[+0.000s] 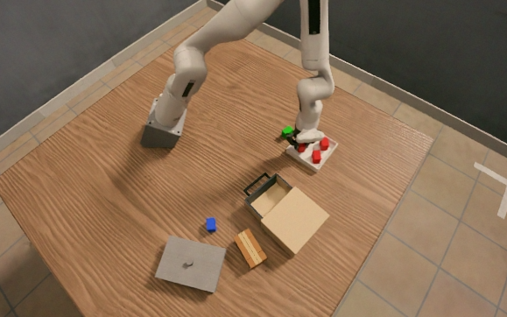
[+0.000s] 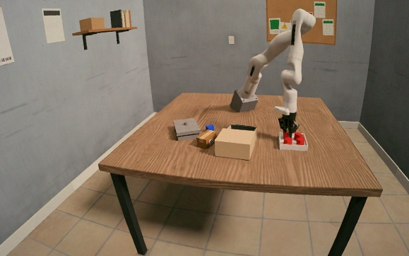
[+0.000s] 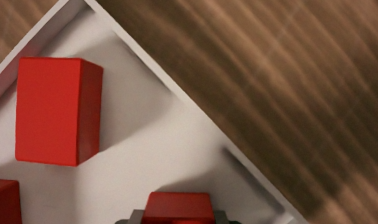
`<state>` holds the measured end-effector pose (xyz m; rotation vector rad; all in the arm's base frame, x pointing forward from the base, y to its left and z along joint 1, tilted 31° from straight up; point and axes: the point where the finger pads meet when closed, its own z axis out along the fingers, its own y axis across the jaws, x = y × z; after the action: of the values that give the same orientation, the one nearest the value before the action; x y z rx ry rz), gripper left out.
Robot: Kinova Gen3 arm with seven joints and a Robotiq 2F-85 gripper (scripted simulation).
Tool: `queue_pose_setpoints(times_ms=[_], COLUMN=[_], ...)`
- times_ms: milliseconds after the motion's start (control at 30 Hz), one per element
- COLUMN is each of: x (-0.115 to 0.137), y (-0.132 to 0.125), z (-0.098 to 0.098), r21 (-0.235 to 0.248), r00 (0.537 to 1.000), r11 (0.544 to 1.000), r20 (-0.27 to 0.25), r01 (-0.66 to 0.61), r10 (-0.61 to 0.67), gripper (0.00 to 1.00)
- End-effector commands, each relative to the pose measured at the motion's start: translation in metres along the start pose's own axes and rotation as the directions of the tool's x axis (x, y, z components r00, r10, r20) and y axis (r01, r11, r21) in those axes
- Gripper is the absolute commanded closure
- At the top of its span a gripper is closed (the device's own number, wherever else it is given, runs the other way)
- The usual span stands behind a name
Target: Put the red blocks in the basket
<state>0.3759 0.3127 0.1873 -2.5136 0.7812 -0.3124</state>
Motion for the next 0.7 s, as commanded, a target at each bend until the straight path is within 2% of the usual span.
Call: queue_pose_setpoints(times_ms=[0,33,67,667], x=[0.003,0.003,0.003,0.003], y=[0.0013,0.0013,0.0013,0.0013], z=[0.0018,0.0018,0.0018,0.0018], r21=[-0.002,-0.002,-0.002,-0.002], r00=[1.0,1.0,1.0,1.0], r11=[1.0,1.0,1.0,1.0], r20=[-0.007,-0.007,-0.007,-0.007], r01=[-0.002,-0.002,-0.002,-0.002], r10=[0.002,0.002,0.002,0.002], gripper=[0.9,0.9,0.39,0.39])
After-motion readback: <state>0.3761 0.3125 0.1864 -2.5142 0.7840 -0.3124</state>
